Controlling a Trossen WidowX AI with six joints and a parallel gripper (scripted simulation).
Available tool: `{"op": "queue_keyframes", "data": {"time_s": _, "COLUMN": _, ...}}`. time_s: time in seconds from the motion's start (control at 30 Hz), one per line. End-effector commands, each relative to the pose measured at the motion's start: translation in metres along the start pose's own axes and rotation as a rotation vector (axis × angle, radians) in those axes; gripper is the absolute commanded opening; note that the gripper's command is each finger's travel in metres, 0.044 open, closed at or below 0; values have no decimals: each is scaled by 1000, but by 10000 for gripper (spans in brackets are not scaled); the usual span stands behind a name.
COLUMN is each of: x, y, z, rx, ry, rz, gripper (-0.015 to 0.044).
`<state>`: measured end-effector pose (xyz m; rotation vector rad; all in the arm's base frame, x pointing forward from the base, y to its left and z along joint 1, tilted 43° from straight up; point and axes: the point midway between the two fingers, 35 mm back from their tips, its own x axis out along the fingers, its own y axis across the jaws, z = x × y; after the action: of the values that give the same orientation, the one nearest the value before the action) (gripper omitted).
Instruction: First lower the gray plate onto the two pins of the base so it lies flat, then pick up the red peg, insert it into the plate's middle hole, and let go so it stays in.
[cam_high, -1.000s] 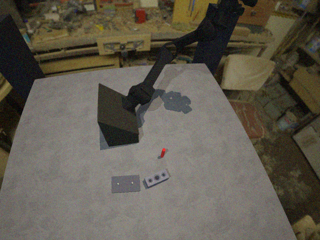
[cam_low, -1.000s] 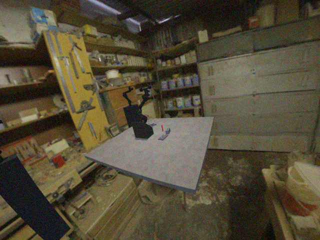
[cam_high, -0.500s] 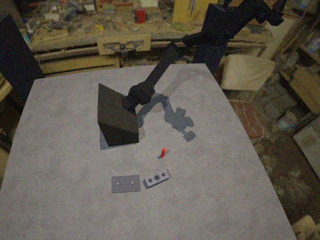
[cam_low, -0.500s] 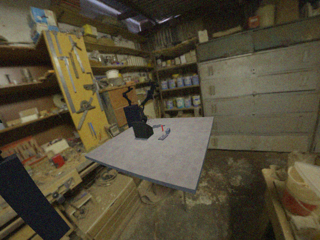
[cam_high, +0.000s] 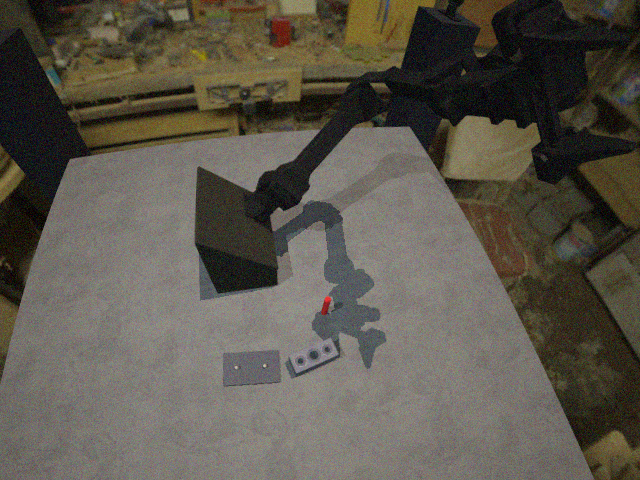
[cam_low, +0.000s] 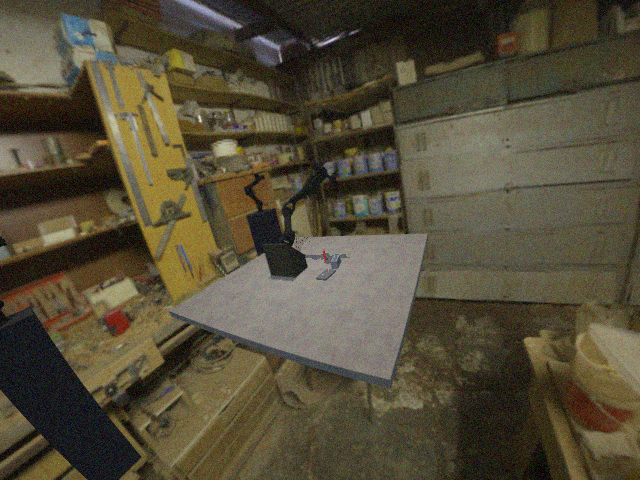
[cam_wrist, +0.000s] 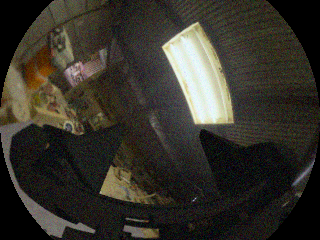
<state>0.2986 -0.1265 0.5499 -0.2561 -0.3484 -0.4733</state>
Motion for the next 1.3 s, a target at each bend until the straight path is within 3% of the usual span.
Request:
{"op": "queue_keyframes", "data": {"time_s": 0.0, "x": 18, "y": 28, "z": -57, "rx": 112, "ry": 190, "rz": 114, "gripper": 440}}
{"op": "queue_keyframes", "data": {"time_s": 0.3, "x": 16, "y": 91, "z": -193, "rx": 413, "ry": 706, "rz": 281, "gripper": 440}}
{"op": "queue_keyframes", "data": {"time_s": 0.6, "x": -47, "y": 148, "z": -311, "rx": 780, "ry": 1352, "rz": 261, "gripper": 440}}
{"op": "queue_keyframes", "data": {"time_s": 0.8, "x": -117, "y": 180, "z": -357, "rx": 1047, "ry": 1865, "rz": 66, "gripper": 440}}
{"op": "queue_keyframes", "data": {"time_s": 1.0, "x": -182, "y": 202, "z": -371, "rx": 1247, "ry": 2356, "rz": -328, "gripper": 440}}
{"op": "queue_keyframes", "data": {"time_s": 1.27, "x": -188, "y": 204, "z": -371, "rx": 1263, "ry": 2407, "rz": -387, "gripper": 440}}
